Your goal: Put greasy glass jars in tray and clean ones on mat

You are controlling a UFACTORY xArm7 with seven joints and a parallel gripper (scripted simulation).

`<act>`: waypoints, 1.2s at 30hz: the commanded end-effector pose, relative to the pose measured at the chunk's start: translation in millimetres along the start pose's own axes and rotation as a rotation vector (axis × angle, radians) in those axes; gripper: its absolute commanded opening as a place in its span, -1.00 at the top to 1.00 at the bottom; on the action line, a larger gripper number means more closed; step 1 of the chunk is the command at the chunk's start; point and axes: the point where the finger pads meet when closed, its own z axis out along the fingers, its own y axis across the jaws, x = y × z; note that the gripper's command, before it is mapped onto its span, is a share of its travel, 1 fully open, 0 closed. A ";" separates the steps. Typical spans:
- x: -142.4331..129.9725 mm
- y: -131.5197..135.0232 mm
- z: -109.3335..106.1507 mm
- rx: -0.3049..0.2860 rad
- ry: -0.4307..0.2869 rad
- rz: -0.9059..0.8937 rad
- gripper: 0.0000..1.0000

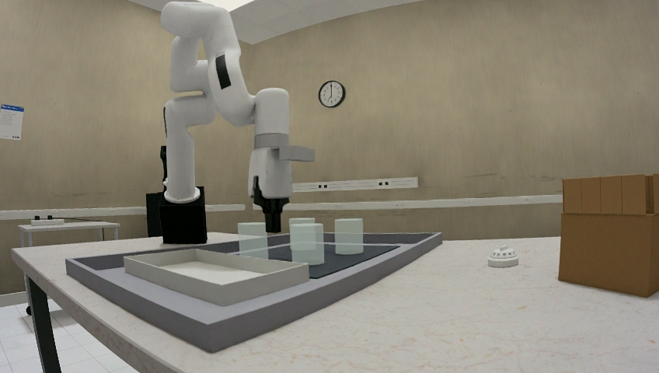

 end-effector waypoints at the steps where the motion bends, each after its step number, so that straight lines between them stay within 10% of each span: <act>1: 1.3 0.0 -8.5 0.000 0.003 0.000 1.00; 15: 1.1 0.0 -77.3 0.000 0.003 0.000 1.00; 36: 2.5 -152.5 -77.3 0.000 0.003 0.000 1.00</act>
